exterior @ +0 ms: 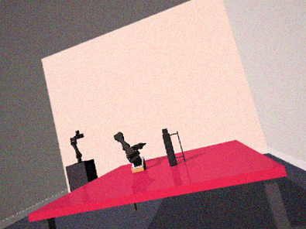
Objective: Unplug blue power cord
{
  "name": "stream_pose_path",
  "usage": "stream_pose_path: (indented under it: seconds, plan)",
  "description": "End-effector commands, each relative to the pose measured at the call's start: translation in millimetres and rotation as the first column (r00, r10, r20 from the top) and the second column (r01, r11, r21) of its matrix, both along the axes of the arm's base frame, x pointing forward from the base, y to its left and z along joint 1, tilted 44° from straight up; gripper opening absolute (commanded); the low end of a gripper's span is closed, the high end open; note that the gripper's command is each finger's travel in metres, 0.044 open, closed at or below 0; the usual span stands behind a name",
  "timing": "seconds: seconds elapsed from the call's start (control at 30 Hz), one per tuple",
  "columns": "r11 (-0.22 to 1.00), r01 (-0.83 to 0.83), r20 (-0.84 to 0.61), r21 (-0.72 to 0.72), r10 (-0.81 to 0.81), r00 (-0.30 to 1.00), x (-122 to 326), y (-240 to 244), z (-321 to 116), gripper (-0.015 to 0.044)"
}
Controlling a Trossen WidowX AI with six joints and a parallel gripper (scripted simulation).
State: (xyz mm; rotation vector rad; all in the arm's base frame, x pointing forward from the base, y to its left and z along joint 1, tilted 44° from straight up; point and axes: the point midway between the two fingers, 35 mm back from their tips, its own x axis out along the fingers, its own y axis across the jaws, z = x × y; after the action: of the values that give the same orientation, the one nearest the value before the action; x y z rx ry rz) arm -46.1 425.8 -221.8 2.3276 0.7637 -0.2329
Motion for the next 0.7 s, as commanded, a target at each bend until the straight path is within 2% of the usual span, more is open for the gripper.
stream_pose_path:
  seconds: [0.0,0.1,0.27,0.47,0.67]
  plan:
    - [1.000,0.005,-0.002,0.001,-0.005,1.000,1.5,0.2,0.4,0.0374]
    - [0.997,0.078,-0.038,0.013,-0.078,0.996,24.8,2.4,6.9,0.0295]
    - [0.938,0.342,-0.159,0.047,-0.331,0.930,106.3,-3.7,30.1,0.0164]
    - [0.740,0.670,-0.295,0.065,-0.627,0.721,203.6,-41.6,65.2,0.0160]
    - [0.403,0.914,-0.400,0.056,-0.830,0.390,282.6,-112.1,102.9,0.0160]
